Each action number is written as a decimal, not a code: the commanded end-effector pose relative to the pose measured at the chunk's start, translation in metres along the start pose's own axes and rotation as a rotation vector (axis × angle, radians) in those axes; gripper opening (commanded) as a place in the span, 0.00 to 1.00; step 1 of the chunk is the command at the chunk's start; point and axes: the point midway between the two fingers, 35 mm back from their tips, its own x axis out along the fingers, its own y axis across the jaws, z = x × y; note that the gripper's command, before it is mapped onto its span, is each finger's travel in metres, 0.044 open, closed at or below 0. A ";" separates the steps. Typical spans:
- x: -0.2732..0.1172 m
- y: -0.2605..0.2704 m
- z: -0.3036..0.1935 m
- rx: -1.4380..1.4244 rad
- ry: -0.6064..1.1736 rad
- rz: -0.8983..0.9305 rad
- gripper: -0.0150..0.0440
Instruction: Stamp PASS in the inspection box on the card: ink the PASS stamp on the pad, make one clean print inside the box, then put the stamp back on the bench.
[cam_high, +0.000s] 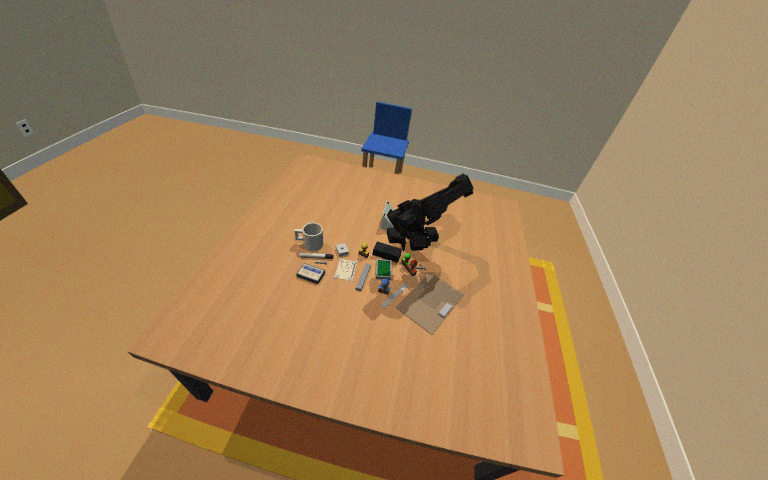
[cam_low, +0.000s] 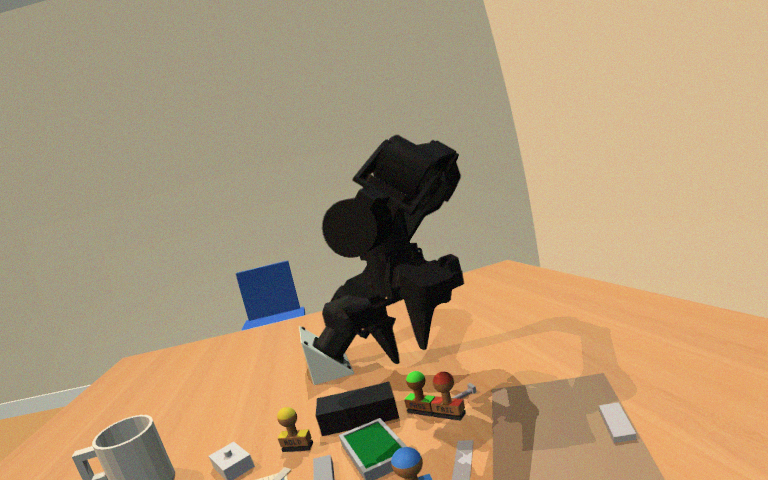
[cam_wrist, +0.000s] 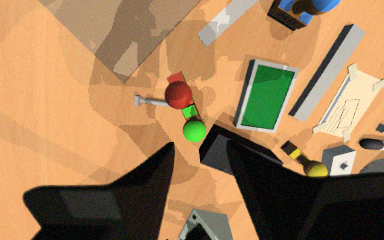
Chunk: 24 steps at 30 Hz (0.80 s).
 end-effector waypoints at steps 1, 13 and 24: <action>0.005 0.002 0.000 -0.007 -0.004 0.001 0.61; 0.024 0.001 0.000 -0.007 -0.004 -0.002 0.61; 0.042 0.002 0.000 -0.007 -0.004 -0.002 0.61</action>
